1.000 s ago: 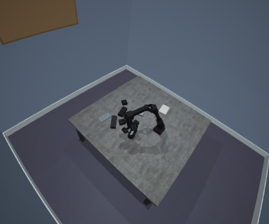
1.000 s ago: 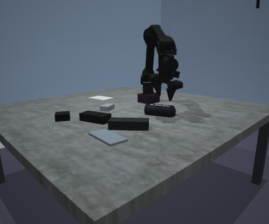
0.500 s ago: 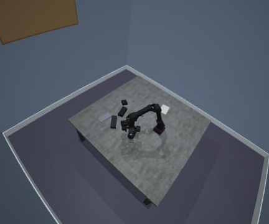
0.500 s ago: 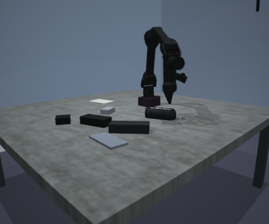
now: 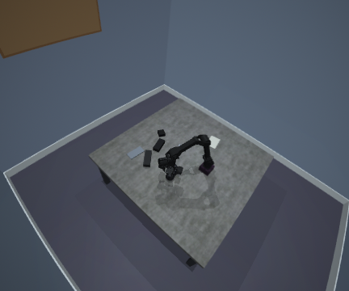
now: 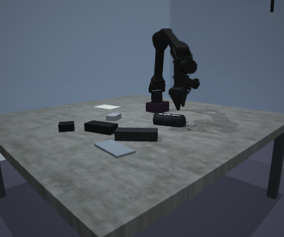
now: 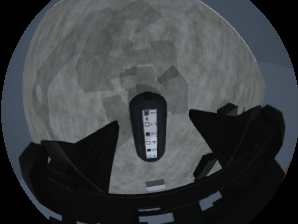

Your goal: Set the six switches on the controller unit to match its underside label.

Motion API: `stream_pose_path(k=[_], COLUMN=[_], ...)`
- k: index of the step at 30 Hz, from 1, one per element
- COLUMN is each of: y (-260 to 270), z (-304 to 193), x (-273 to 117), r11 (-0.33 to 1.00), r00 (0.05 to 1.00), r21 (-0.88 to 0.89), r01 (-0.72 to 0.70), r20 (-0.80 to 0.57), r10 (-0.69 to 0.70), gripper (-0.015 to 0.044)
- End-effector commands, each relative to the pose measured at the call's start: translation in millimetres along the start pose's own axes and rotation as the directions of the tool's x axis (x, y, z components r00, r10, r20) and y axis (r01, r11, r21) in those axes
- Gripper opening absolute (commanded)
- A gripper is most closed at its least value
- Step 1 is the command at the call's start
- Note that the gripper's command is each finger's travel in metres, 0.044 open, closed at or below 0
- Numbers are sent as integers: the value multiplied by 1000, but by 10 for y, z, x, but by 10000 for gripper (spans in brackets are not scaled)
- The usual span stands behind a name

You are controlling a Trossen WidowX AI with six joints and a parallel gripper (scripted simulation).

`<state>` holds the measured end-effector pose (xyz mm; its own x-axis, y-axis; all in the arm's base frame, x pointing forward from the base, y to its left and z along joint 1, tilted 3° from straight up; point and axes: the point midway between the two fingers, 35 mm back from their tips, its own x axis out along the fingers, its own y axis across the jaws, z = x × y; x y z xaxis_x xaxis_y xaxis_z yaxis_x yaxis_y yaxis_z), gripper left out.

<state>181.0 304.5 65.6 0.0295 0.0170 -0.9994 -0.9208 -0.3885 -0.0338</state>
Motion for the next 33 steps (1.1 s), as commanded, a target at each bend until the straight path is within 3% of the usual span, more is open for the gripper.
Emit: stream_pose_path(k=[1, 33], y=[23, 33], z=[-19, -16], x=[93, 604], r11=[1000, 997], r00=[1000, 1000], r21=[14, 75], r01=[-7, 5], r20=[-13, -31], r10=[7, -3], gripper=[440, 440])
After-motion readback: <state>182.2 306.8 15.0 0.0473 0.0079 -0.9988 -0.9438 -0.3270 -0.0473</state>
